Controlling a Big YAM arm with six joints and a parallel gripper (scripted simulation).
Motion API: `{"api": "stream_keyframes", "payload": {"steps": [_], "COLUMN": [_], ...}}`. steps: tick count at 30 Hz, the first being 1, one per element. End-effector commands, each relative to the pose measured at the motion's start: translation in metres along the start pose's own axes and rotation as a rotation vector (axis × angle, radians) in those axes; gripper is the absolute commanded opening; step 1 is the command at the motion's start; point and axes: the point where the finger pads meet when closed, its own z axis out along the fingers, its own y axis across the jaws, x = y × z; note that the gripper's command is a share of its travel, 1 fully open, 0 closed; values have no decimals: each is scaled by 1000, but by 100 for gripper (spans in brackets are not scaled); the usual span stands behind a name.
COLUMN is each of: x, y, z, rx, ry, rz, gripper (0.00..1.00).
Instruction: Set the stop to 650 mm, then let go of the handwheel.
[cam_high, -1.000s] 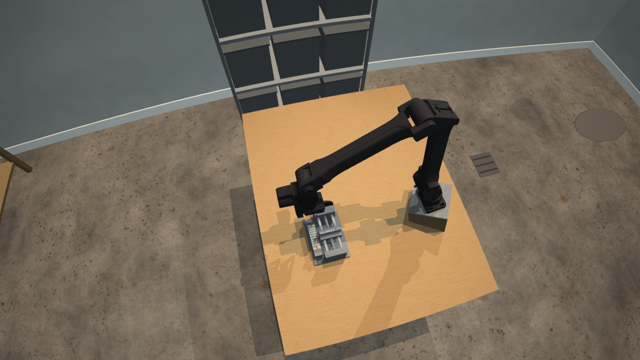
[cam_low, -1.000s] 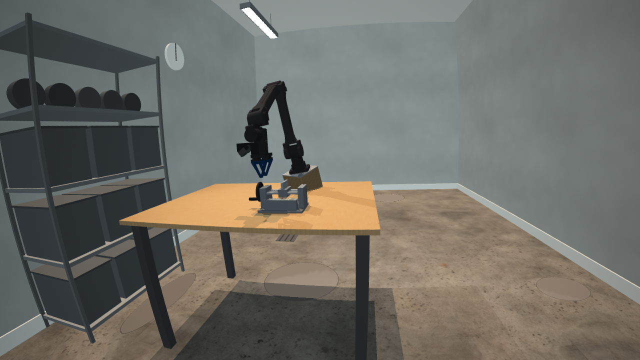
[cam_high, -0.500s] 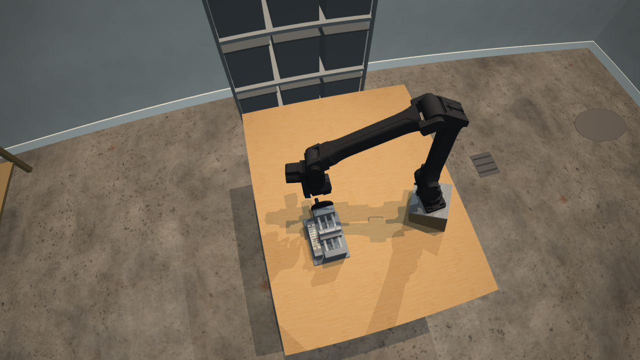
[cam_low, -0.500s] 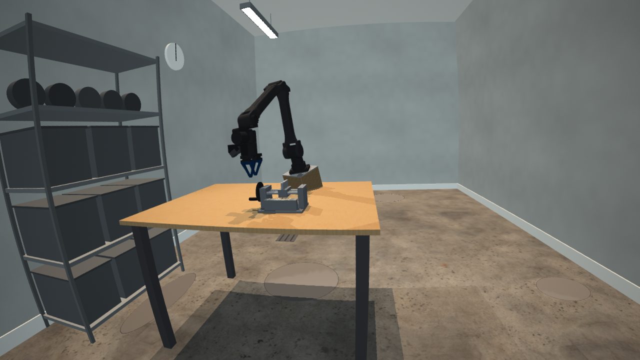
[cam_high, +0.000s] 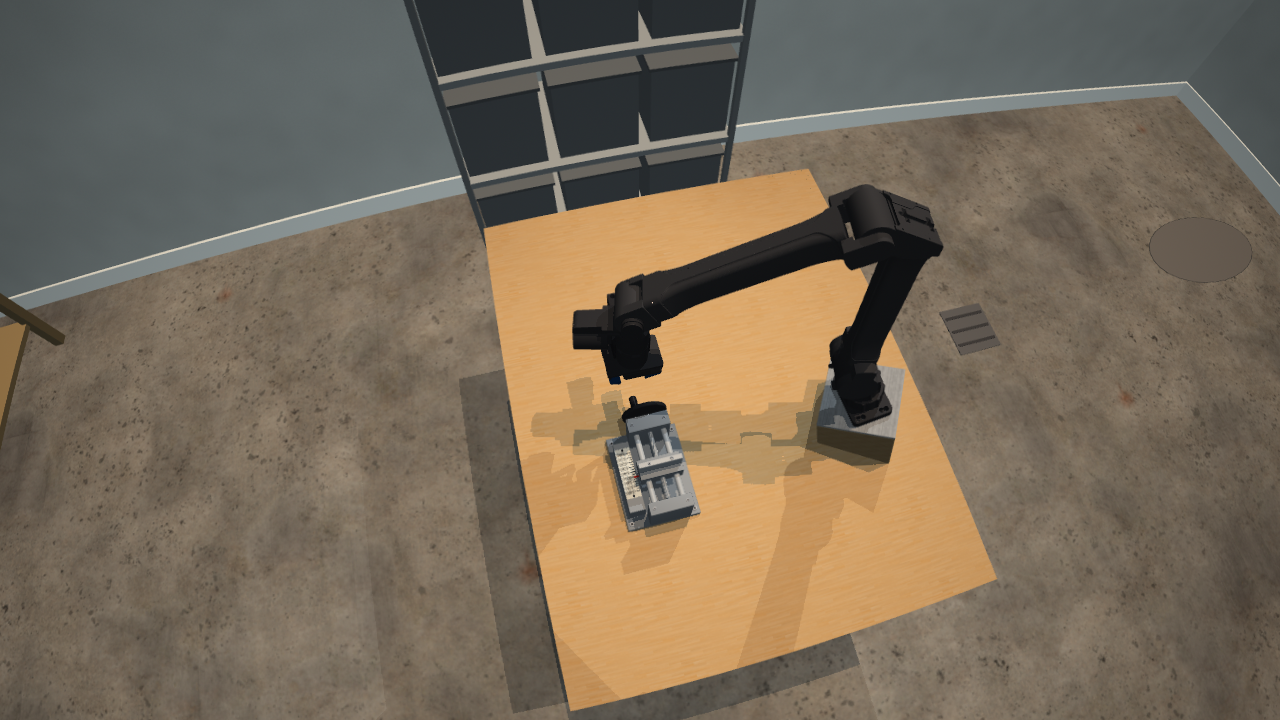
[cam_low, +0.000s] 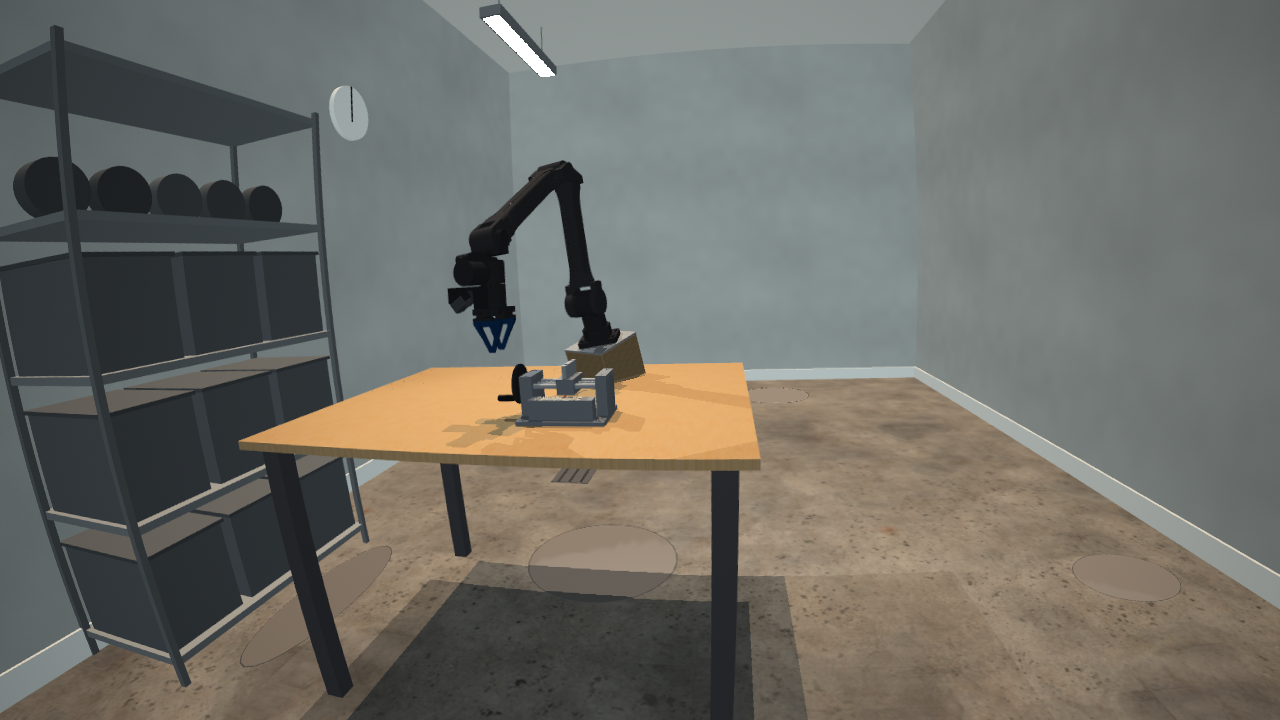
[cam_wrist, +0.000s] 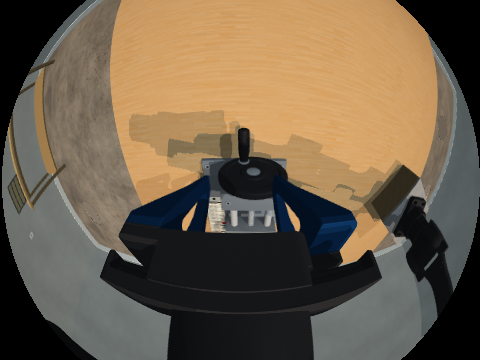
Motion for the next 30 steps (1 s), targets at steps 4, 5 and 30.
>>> {"api": "stream_keyframes", "payload": {"steps": [4,5,30], "x": [-5,-5,-4], "y": [0,0,-1], "z": [51,51,78], "rx": [11,11,11], "ry": [0,0,0], "rz": [-3,-3,-3], "gripper": [53,53,53]}}
